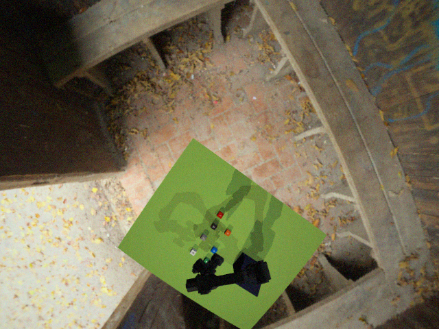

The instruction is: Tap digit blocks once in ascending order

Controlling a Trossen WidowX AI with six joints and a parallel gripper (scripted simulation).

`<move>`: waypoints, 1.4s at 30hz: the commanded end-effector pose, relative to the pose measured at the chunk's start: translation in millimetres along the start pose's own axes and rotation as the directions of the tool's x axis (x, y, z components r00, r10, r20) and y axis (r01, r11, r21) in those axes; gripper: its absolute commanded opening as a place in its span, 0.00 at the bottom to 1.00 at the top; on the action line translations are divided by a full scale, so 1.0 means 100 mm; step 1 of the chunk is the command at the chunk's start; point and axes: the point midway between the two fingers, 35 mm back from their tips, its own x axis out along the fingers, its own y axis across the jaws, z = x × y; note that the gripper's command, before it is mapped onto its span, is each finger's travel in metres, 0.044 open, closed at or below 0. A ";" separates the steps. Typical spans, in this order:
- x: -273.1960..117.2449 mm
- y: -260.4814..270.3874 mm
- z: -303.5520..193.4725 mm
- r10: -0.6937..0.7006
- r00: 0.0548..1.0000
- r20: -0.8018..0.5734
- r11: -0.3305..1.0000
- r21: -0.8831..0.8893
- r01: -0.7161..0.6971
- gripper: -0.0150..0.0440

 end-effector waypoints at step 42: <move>1.12 0.67 -0.11 -0.004 1.000 -0.004 1.000 -0.007 0.004 0.29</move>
